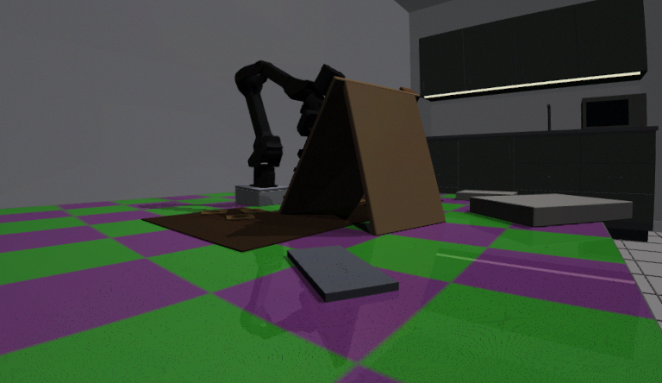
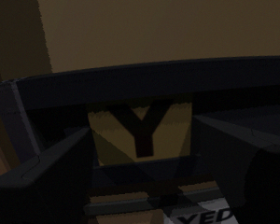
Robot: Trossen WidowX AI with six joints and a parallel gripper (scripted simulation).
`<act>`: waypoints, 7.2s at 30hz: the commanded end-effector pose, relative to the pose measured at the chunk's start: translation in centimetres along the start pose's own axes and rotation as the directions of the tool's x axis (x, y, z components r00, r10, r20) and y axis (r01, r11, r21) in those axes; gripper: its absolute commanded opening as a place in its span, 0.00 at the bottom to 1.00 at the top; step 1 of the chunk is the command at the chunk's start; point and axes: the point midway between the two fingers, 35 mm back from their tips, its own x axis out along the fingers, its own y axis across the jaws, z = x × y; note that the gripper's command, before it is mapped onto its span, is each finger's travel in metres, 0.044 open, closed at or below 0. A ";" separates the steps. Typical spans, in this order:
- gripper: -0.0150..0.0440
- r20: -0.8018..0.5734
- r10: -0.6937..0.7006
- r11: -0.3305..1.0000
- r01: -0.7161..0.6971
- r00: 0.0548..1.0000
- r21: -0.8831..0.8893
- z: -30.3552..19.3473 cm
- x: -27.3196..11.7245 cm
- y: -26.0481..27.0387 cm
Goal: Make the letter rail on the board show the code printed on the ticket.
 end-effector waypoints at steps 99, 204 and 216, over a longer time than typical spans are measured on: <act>0.75 0.005 0.000 1.000 0.000 1.000 0.006 -0.2 -3.6 2.1; 0.25 -0.633 0.000 1.000 0.002 0.774 0.003 2.2 -2.5 -1.6; 0.25 -0.633 0.000 1.000 0.002 0.774 0.003 1.9 -1.8 -1.5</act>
